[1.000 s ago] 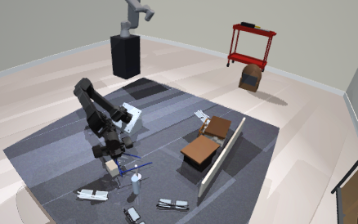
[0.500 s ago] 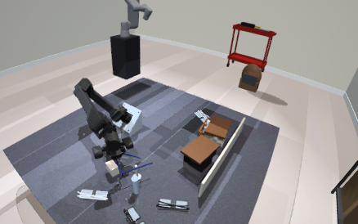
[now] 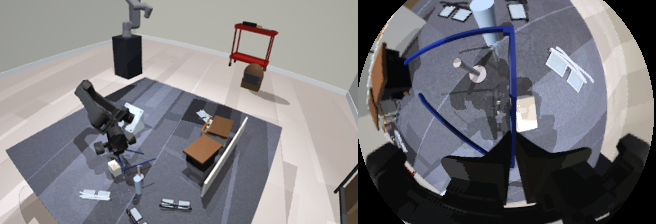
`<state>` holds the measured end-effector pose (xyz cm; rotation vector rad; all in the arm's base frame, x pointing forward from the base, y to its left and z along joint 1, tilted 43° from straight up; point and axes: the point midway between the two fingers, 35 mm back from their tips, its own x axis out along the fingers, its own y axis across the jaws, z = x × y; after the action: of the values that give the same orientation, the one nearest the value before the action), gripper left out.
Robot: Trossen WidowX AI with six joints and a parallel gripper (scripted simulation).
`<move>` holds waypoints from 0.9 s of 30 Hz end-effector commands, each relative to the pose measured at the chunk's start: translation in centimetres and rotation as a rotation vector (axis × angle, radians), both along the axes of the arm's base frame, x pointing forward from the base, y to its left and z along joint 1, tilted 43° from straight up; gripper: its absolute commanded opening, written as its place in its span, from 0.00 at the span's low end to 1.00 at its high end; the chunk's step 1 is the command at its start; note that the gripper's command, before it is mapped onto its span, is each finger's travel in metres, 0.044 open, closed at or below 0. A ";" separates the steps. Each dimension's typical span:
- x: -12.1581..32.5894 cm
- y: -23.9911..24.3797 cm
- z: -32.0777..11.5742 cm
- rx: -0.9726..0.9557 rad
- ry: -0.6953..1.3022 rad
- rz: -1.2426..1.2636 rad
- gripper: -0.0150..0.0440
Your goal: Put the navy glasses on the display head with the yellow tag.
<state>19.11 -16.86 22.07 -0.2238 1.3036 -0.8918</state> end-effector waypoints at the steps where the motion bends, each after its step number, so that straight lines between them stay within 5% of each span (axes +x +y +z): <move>1: 0.1 1.2 1.5 -0.005 -0.005 -0.002 0.25; 10: 0.5 1.6 2.1 -0.005 0.042 0.048 0.25; 27: 4.3 1.7 2.5 -0.001 0.470 0.515 0.25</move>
<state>22.64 -15.17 24.41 -0.6734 1.5361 -0.4937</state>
